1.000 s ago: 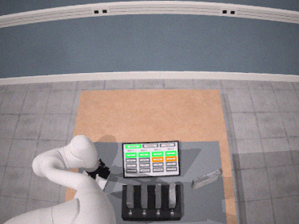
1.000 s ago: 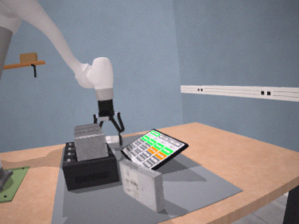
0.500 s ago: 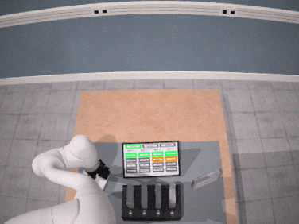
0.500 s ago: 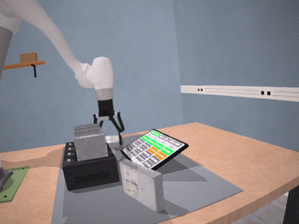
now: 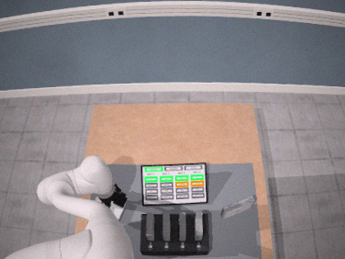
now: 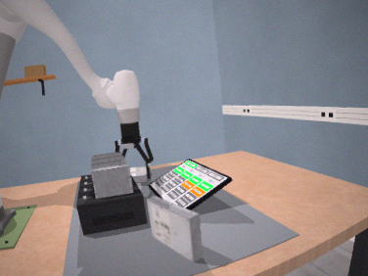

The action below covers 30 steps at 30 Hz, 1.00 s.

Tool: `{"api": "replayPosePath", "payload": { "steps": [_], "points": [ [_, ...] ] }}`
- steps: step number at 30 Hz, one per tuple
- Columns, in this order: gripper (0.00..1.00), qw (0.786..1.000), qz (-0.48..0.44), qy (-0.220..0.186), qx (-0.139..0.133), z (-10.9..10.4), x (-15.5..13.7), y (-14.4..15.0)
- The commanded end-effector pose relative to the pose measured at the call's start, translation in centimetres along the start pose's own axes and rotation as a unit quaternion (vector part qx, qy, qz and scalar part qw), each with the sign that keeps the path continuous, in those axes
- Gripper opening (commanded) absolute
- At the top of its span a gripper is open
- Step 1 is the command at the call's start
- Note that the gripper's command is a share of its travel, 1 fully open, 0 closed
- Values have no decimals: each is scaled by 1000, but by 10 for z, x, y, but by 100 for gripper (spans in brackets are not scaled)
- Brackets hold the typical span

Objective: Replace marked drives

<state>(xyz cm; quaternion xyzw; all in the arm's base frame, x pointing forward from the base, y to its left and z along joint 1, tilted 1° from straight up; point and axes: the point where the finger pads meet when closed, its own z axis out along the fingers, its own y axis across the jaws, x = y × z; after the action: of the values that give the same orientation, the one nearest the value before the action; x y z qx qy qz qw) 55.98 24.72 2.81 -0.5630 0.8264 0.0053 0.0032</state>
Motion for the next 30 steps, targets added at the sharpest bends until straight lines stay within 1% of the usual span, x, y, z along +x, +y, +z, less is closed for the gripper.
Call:
{"api": "replayPosePath", "payload": {
  "steps": [1,16,30],
  "points": [
    [10,1000,0,-1,0,-1,0,0],
    [10,1000,0,-1,0,-7,0,0],
    [10,1000,0,-1,0,-26,0,0]
  ]
}}
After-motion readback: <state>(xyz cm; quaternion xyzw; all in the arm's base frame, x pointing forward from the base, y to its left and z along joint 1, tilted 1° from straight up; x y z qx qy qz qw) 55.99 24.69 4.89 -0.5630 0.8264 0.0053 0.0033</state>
